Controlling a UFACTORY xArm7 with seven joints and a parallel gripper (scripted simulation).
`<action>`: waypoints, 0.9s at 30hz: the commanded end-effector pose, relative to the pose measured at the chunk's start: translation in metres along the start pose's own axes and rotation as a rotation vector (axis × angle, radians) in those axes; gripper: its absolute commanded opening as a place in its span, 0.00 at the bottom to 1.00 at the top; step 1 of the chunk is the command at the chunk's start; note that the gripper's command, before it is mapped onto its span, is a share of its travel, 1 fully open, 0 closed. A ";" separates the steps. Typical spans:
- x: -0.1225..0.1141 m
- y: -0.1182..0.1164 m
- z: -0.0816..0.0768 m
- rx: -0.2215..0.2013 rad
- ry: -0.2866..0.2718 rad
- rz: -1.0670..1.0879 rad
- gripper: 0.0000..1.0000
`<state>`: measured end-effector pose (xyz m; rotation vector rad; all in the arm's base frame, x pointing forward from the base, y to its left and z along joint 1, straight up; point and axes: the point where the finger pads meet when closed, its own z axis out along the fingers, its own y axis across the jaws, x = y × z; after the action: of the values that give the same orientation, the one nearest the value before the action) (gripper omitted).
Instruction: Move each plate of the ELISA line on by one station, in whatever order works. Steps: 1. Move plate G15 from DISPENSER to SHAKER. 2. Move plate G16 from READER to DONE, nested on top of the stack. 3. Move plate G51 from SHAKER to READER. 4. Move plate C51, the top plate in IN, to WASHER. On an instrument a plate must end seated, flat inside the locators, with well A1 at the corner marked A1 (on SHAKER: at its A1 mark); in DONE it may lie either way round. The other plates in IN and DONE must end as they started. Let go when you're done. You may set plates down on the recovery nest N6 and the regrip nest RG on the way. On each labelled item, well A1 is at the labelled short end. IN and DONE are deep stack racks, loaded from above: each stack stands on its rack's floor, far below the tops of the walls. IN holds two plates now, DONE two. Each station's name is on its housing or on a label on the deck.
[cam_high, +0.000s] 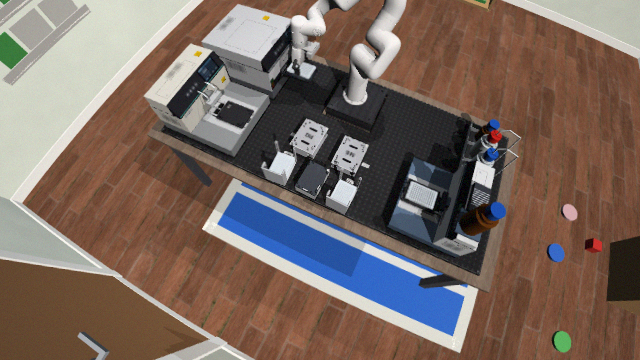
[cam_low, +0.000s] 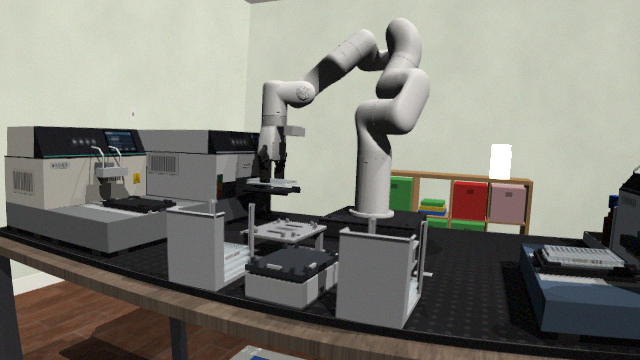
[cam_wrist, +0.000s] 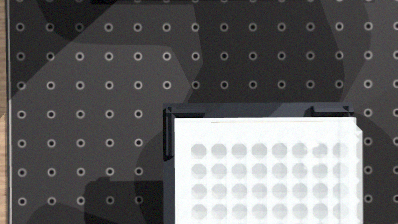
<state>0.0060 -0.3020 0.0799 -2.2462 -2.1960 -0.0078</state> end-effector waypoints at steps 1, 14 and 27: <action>-0.001 0.000 -0.001 0.000 -0.003 0.000 0.00; -0.001 0.000 0.001 0.000 -0.003 0.000 0.00; -0.001 0.000 0.005 0.000 -0.003 0.000 0.00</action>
<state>0.0060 -0.3019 0.0755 -2.2463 -2.1960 -0.0078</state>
